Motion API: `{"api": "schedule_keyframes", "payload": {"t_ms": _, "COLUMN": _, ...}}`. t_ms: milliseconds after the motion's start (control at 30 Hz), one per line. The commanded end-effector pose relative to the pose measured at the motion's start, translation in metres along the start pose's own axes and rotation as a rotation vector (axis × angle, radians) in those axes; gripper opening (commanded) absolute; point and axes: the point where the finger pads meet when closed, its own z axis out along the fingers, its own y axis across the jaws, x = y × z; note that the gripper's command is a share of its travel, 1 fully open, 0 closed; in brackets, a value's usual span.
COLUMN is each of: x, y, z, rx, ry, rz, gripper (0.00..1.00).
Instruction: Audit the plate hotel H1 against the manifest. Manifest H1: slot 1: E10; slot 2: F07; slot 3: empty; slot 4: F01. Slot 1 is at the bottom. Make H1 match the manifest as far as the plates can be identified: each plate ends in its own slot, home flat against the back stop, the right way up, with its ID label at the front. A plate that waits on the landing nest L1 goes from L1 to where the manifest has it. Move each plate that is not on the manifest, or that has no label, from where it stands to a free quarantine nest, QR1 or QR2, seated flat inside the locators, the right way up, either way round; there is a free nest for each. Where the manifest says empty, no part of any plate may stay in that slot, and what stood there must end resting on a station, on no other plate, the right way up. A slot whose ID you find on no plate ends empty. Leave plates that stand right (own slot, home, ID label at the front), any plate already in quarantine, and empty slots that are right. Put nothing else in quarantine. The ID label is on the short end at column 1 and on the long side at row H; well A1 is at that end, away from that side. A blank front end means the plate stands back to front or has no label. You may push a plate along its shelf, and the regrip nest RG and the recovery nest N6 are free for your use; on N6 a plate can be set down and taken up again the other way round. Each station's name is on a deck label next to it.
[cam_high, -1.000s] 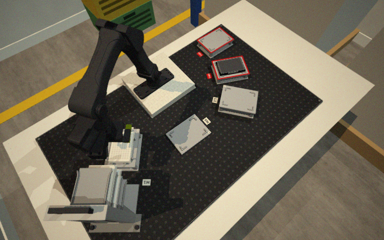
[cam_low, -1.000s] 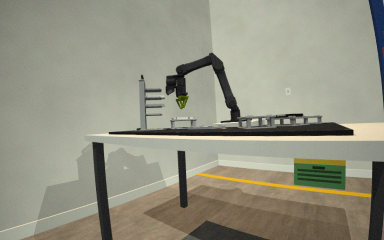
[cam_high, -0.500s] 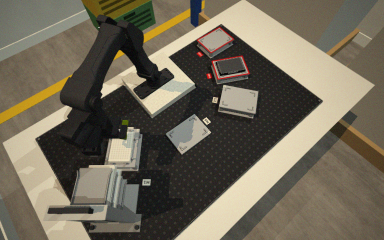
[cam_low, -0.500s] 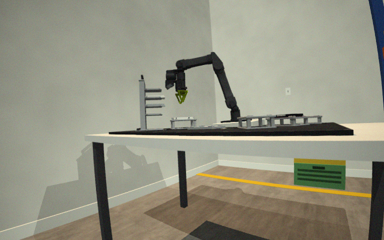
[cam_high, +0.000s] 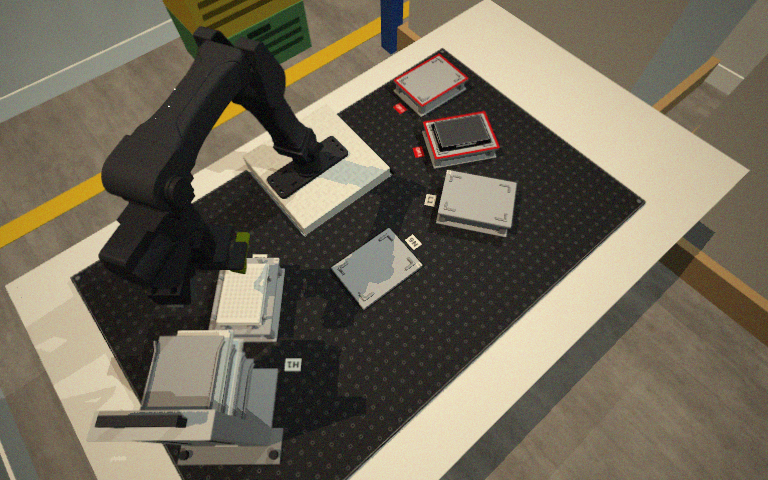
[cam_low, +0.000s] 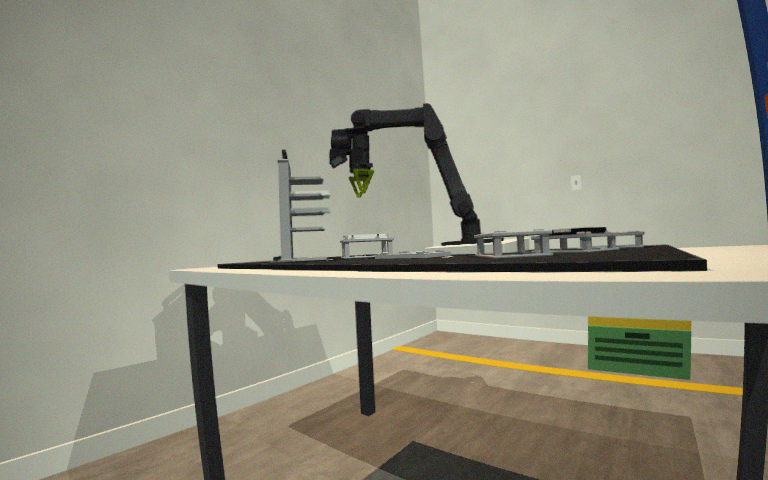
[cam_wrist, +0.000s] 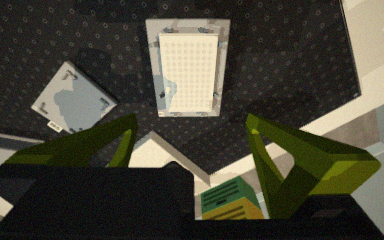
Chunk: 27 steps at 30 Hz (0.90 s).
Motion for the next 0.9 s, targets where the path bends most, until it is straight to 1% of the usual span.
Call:
{"api": "schedule_keyframes", "payload": {"t_ms": 0, "x": 0.000, "y": 0.000, "z": -0.007, "rx": 0.003, "ry": -0.010, "rz": 0.000, "gripper": 1.00}}
{"api": "schedule_keyframes", "payload": {"t_ms": 33, "x": -0.002, "y": -0.001, "z": -0.010, "rx": 0.007, "ry": -0.021, "rz": 0.000, "gripper": 1.00}}
{"api": "schedule_keyframes", "payload": {"t_ms": 67, "x": 0.009, "y": 0.003, "z": -0.010, "rx": -0.012, "ry": 0.035, "rz": 0.001, "gripper": 1.00}}
{"api": "schedule_keyframes", "payload": {"t_ms": 367, "x": 0.008, "y": 0.002, "z": -0.032, "rx": -0.012, "ry": 0.035, "rz": 0.001, "gripper": 1.00}}
{"api": "schedule_keyframes", "payload": {"t_ms": 867, "x": 0.008, "y": 0.002, "z": -0.032, "rx": -0.012, "ry": 0.035, "rz": 0.001, "gripper": 1.00}}
